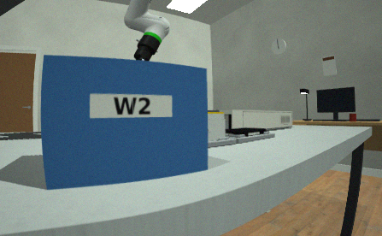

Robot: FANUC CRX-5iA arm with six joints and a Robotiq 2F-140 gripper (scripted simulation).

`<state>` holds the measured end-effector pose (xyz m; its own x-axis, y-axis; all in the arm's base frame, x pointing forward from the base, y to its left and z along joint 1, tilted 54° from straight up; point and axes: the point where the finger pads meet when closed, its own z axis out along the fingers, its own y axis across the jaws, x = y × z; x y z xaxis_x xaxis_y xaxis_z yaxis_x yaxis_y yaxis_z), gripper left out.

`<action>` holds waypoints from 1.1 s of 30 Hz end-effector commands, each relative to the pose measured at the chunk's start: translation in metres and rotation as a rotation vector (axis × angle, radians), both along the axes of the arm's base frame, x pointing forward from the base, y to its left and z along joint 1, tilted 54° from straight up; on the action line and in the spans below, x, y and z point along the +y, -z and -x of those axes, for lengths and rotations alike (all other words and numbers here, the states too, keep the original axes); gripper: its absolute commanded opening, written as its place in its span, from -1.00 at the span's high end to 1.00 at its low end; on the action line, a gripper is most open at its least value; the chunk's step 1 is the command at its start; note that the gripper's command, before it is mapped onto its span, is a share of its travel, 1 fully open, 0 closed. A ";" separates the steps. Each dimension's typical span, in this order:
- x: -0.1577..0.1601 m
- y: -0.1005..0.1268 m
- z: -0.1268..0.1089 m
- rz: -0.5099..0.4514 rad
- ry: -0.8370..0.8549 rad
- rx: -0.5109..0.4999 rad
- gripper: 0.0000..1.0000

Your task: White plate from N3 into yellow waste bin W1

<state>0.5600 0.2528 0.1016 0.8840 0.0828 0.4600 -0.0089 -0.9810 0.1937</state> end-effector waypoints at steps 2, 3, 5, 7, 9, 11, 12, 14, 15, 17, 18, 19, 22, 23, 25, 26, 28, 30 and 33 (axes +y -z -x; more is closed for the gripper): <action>0.004 0.006 0.004 -0.001 -0.001 -0.001 0.80; 0.006 0.008 0.006 -0.001 -0.001 -0.001 0.80; 0.008 0.012 0.008 -0.001 -0.001 -0.001 0.80; 0.010 0.016 0.011 -0.001 -0.001 -0.001 0.80; 0.012 0.020 0.014 -0.001 -0.001 -0.001 0.80; 0.015 0.024 0.016 -0.001 -0.001 -0.001 0.80; 0.016 0.026 0.017 -0.001 -0.001 -0.001 0.80; 0.016 0.026 0.017 -0.001 -0.001 -0.001 0.80; 0.017 0.028 0.019 -0.001 -0.001 -0.001 0.80; 0.019 0.032 0.021 -0.001 -0.001 -0.001 0.80; 0.021 0.034 0.023 -0.001 -0.001 -0.001 0.80; 0.022 0.036 0.024 -0.001 -0.001 -0.001 0.80; 0.025 0.042 0.028 -0.001 -0.001 -0.001 0.80; 0.026 0.044 0.029 -0.001 -0.001 -0.001 0.80; 0.029 0.048 0.032 -0.001 -0.001 -0.001 0.80; 0.030 0.050 0.033 -0.001 -0.001 -0.001 0.80; 0.032 0.054 0.036 -0.001 -0.001 -0.001 0.80; 0.033 0.056 0.037 -0.001 -0.001 -0.001 0.80; 0.036 0.060 0.040 -0.001 -0.001 -0.001 0.80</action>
